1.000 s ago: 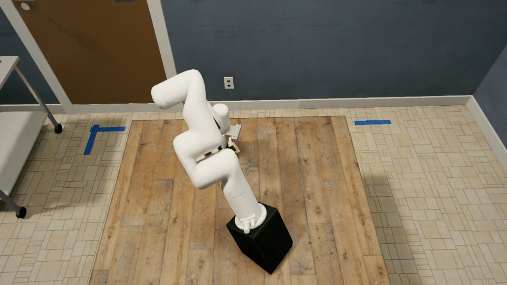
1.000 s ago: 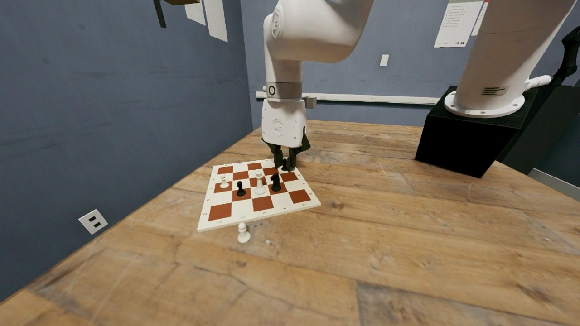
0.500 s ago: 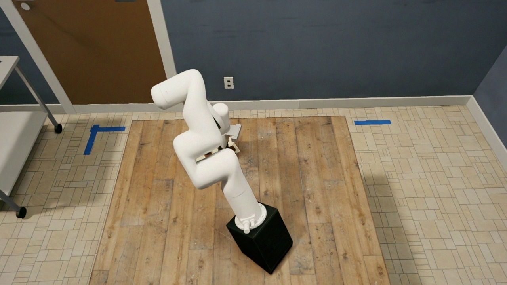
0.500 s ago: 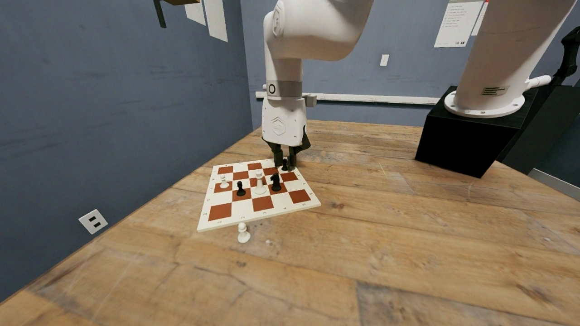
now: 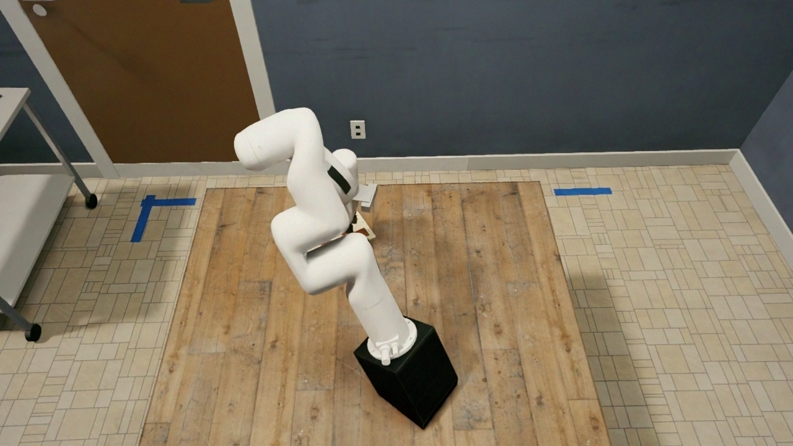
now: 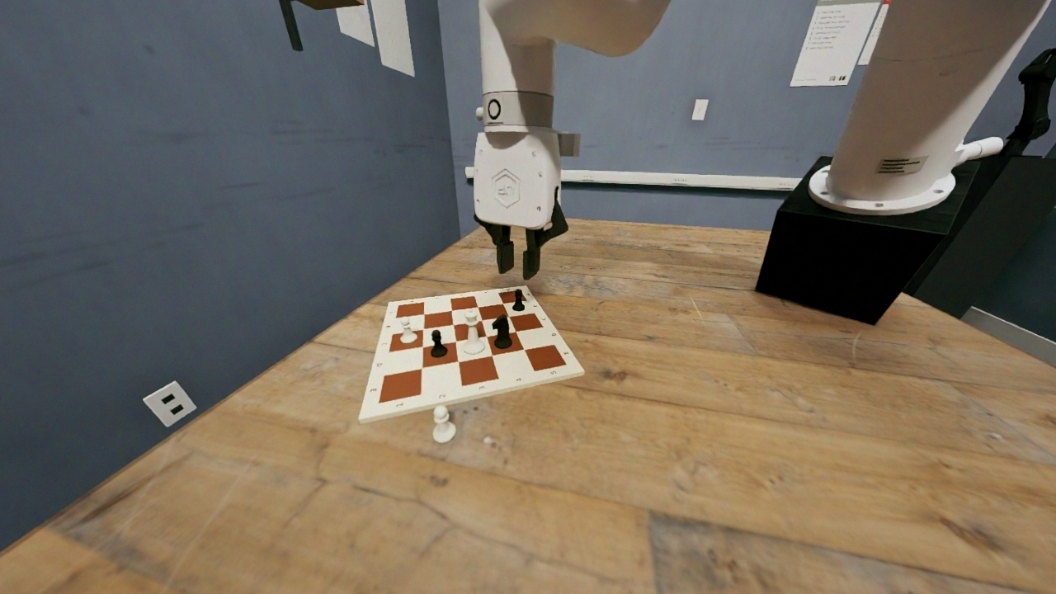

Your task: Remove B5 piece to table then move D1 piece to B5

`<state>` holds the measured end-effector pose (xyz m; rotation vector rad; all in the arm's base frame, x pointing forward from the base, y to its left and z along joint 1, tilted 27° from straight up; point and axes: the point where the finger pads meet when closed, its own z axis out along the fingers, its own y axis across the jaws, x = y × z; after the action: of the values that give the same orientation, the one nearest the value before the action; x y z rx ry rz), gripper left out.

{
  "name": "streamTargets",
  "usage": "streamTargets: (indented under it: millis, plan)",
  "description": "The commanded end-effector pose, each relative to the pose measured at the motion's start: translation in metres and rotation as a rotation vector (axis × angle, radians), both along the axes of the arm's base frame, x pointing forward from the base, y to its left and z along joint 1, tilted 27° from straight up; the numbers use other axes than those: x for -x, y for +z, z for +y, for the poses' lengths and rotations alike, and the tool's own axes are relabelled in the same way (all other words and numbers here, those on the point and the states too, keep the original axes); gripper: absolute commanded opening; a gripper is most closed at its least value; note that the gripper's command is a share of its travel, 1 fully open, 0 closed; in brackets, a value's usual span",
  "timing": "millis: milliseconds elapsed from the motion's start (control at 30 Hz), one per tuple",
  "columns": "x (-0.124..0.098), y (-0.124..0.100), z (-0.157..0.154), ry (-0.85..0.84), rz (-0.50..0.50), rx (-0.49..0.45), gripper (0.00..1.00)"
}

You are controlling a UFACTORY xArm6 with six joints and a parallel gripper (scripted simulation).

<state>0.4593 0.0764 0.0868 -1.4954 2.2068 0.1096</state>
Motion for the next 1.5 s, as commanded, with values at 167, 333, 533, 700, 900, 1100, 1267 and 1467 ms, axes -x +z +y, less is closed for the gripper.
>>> streamTargets:
  millis: [167, 333, 533, 700, 900, 1100, 1267, 1467]
  plan:
    - [0.012, 0.036, -0.012, 0.000, 0.004, 0.002, 0.35]
    - [0.013, 0.037, -0.012, 0.000, 0.004, 0.002, 0.35]
    - [0.013, 0.037, -0.012, 0.000, 0.004, 0.002, 1.00]
    - [0.013, 0.037, -0.012, 0.000, 0.004, 0.002, 1.00]
    - [0.013, 0.037, -0.012, 0.000, 0.004, 0.002, 1.00]
    - [0.013, 0.037, -0.013, 0.000, 0.004, 0.002, 1.00]
    - [0.016, 0.045, -0.015, 0.000, 0.004, 0.002, 1.00]
    - [0.020, 0.057, -0.020, 0.000, 0.004, 0.002, 1.00]
